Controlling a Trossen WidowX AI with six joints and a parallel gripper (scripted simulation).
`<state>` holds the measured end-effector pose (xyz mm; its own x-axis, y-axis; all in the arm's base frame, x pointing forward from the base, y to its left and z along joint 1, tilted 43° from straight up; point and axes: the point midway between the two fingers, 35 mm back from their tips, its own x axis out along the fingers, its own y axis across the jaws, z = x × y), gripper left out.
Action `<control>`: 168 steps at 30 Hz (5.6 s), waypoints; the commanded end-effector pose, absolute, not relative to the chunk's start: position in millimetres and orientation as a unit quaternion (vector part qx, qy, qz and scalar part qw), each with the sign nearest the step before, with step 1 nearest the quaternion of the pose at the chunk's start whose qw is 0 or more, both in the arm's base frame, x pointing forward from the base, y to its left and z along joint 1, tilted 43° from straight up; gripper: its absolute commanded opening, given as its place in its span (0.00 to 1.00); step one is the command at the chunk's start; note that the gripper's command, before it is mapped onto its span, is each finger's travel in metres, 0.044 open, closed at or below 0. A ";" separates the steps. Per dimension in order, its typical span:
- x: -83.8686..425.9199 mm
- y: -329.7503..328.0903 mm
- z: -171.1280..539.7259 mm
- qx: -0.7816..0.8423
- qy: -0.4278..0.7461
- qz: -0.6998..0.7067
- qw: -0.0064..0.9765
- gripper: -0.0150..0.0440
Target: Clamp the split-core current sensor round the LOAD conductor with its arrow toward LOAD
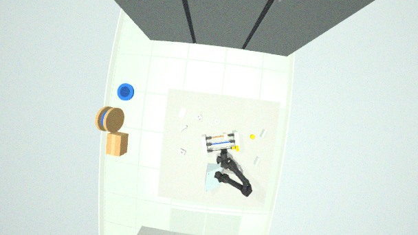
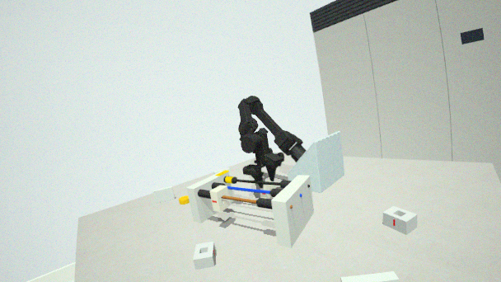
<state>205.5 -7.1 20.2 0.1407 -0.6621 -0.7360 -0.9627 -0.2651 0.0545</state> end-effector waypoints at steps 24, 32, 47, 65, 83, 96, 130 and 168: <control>207.2 6.1 30.9 -0.721 0.561 0.338 0.226 0.26; 207.4 35.8 58.0 -0.720 0.560 0.341 0.227 0.25; 201.2 82.3 108.6 -0.721 0.562 0.338 0.223 0.25; 209.9 89.3 112.2 -0.654 0.623 0.204 0.377 0.25; 223.3 93.9 109.1 -0.500 0.655 -0.005 0.566 0.25; 233.2 96.8 106.5 -0.354 0.636 -0.157 0.667 0.25; 259.4 102.9 98.6 0.094 0.429 -0.494 0.750 0.25; 270.8 74.5 64.5 0.168 0.378 -0.534 0.737 0.25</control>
<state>269.8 77.7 67.4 0.1393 -0.6604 -0.7379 0.9160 0.3690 -0.1574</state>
